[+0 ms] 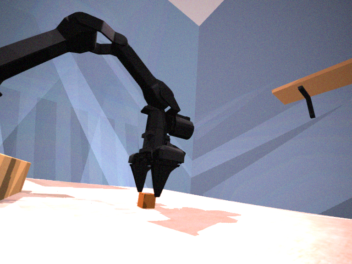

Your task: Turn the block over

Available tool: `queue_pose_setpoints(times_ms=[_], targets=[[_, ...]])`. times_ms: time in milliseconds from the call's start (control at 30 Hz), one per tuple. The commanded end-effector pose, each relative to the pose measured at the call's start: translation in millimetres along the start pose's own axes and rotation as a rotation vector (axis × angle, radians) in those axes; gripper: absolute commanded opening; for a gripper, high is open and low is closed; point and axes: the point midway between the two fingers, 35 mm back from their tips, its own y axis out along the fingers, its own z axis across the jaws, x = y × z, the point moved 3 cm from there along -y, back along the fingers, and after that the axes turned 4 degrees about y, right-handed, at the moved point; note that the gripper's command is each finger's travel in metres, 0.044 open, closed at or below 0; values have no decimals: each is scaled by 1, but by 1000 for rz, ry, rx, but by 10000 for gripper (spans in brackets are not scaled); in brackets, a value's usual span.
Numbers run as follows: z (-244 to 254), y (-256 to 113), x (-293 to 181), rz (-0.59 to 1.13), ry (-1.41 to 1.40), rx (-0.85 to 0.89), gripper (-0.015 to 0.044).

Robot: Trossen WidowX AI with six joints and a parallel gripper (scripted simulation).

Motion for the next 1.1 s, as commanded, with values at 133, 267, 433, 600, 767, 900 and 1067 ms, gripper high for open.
queue_pose_setpoints(times_ms=[133, 267, 433, 600, 767, 900, 1067], targets=[[1, 13, -1, 0, 5, 4, 440], [1, 15, -1, 0, 5, 4, 387], [1, 15, -1, 0, 5, 4, 256], [1, 15, -1, 0, 5, 4, 125], [1, 15, -1, 0, 5, 4, 92], [1, 15, -1, 0, 5, 4, 65], [1, 15, -1, 0, 5, 4, 32]])
